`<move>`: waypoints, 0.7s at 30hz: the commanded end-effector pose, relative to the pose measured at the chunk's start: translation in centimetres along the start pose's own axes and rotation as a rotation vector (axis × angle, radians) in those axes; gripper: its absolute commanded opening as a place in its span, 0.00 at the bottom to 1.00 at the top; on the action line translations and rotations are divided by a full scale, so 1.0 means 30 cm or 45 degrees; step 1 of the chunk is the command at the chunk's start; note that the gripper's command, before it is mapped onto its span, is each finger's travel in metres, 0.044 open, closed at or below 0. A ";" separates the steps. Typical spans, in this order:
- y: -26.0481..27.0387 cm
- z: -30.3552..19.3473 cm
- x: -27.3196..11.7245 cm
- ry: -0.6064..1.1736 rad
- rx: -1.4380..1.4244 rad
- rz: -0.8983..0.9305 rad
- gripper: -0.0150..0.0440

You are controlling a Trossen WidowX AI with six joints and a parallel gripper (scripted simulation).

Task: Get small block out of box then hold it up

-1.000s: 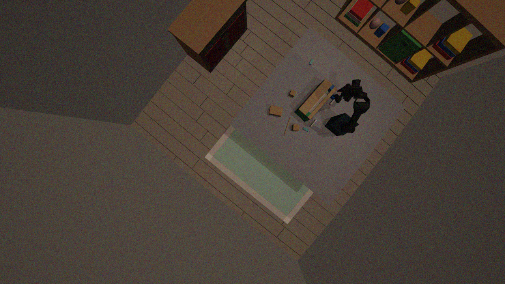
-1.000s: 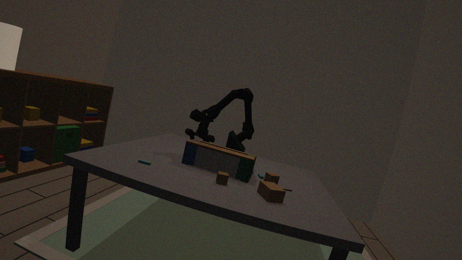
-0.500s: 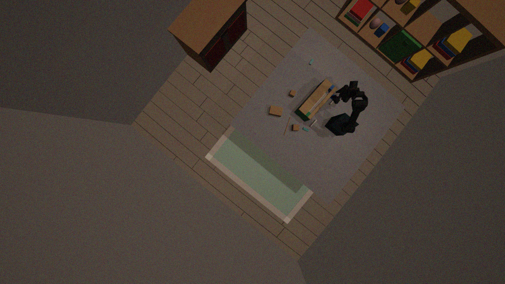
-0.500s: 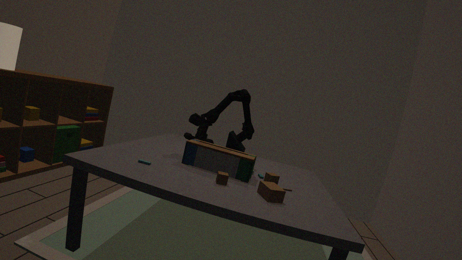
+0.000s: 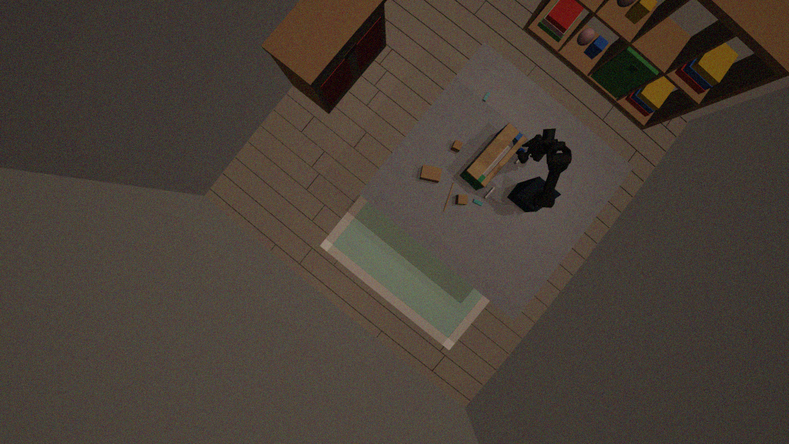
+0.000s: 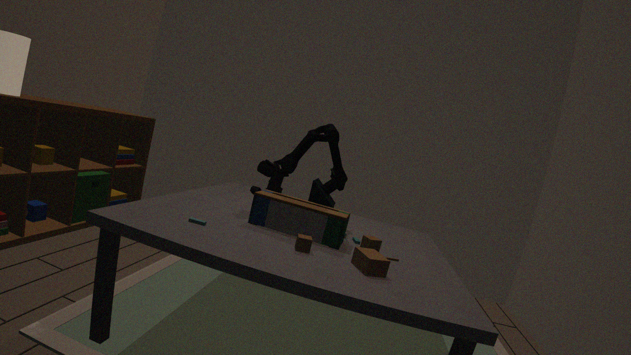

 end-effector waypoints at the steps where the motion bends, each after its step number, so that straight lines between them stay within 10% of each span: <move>1: -0.009 0.018 0.021 -0.003 0.010 -0.011 0.74; 16: -0.008 0.016 0.017 -0.003 0.010 -0.011 0.27; 21: 0.002 -0.026 -0.065 -0.002 0.007 -0.007 0.25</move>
Point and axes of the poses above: the point midway between the two fingers, 35 mm back from their tips, its own x axis out along the fingers, its own y axis across the jaws, z = x × y, the point moved 9 cm from there along -x, back along the fingers, and after that the axes turned 4 degrees about -x, right-handed, at the moved point
